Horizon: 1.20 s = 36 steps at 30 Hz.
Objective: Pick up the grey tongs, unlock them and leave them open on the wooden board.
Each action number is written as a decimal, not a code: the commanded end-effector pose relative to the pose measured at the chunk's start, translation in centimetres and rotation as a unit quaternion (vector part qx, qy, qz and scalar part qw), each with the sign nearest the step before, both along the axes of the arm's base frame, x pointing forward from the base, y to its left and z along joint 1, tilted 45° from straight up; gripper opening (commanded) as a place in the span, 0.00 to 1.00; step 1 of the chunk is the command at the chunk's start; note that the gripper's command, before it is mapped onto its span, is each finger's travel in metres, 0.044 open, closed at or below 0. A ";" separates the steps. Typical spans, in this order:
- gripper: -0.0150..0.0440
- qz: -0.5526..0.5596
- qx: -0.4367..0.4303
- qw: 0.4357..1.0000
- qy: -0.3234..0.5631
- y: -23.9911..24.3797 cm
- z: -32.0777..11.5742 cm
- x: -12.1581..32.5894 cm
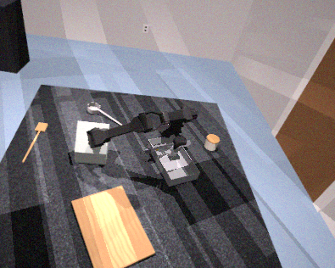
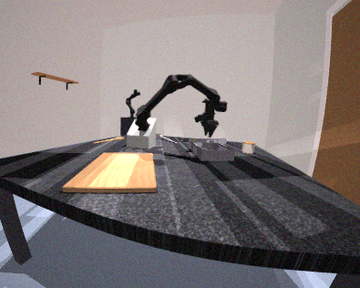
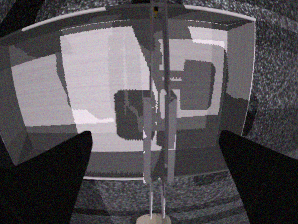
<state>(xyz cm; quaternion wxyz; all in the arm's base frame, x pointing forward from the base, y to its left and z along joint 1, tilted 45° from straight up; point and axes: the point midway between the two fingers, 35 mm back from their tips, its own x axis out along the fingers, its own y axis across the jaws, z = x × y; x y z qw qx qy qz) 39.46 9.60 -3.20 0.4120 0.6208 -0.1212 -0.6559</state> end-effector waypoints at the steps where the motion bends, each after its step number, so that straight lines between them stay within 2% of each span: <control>1: 1.00 0.002 -0.001 1.000 0.001 -0.1 0.1 0.1; 36: 1.00 0.003 -0.002 1.000 0.001 -4.0 -3.9 0.8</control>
